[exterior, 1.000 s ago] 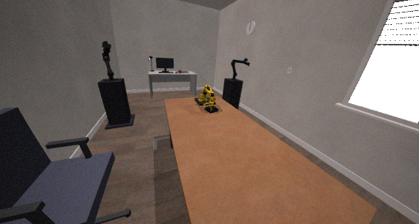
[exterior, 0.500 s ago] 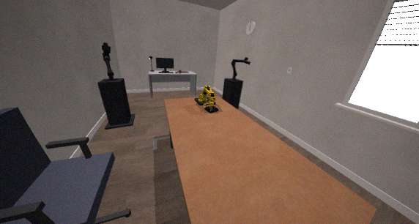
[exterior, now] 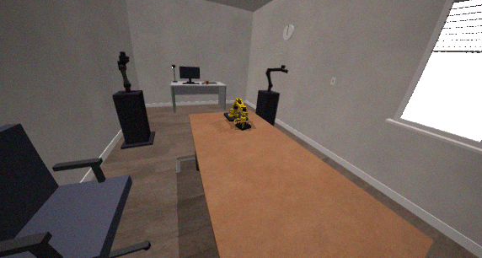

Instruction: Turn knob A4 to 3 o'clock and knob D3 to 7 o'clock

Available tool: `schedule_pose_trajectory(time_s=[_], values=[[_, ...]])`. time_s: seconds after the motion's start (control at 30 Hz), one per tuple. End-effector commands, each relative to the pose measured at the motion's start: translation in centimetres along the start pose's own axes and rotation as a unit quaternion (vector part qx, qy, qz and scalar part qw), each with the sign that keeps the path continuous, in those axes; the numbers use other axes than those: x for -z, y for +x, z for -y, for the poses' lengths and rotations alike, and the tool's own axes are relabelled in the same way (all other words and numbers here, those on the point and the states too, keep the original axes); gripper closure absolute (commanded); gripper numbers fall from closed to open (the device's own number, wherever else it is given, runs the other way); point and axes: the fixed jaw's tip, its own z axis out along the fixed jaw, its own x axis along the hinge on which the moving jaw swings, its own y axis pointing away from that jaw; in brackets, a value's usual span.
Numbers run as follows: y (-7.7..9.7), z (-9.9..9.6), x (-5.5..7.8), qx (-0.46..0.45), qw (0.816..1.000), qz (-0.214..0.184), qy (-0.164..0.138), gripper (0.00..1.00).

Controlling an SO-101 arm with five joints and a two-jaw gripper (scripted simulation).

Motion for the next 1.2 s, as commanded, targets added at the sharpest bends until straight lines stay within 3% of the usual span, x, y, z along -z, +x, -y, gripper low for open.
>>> schedule_pose_trajectory(time_s=[0.0,1.17], values=[[-0.34,0.41,-0.55,0.001,1.000,0.006,0.013,0.90],[-0.34,0.47,-0.55,0.001,1.000,0.006,0.013,0.99]])
